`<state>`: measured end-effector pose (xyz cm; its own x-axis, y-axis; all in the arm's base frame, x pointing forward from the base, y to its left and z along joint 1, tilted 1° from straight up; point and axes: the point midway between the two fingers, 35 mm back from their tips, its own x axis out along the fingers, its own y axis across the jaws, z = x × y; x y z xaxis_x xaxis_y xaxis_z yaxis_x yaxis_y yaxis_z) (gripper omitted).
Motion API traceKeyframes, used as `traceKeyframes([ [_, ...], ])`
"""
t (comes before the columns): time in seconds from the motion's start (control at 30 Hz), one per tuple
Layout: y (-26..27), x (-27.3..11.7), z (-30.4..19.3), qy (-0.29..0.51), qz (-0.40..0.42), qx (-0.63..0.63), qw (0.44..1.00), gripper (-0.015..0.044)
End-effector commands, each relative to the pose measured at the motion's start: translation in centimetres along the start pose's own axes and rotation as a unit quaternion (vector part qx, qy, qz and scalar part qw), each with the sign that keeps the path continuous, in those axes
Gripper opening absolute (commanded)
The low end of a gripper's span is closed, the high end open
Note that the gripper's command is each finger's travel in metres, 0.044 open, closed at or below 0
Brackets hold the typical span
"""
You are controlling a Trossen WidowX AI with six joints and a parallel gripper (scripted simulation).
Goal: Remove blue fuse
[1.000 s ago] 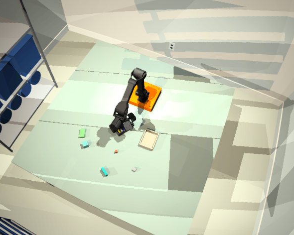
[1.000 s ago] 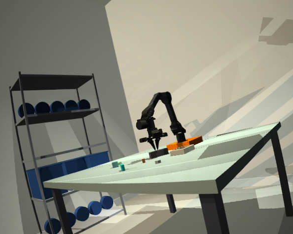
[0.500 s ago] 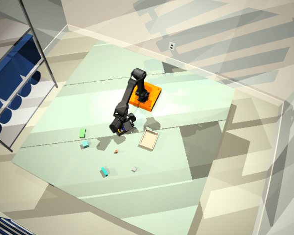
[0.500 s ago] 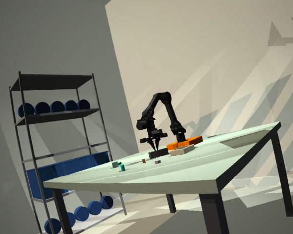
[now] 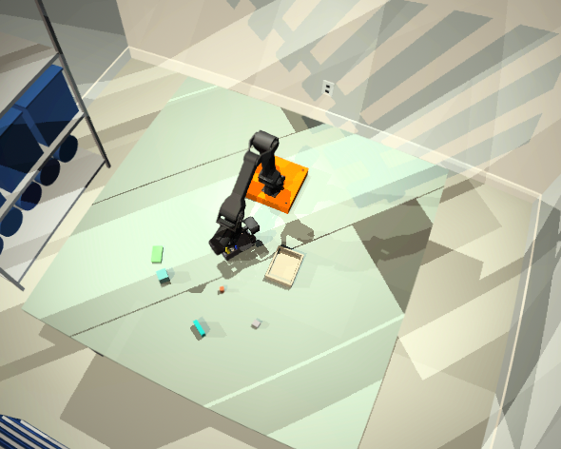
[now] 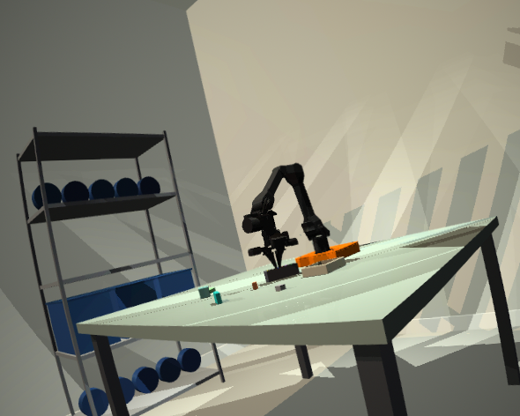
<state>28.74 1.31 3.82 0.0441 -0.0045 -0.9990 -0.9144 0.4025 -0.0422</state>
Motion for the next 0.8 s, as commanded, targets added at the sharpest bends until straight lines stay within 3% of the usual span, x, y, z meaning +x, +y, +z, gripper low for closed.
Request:
traceKeyframes([
  [0.0, 0.0, -0.02, 0.0, 0.0, 0.0, 0.0, 1.0, 0.0019],
  [0.77, -0.05, -0.77, 0.04, -0.001, 0.0, 0.0, 1.0, 0.0],
])
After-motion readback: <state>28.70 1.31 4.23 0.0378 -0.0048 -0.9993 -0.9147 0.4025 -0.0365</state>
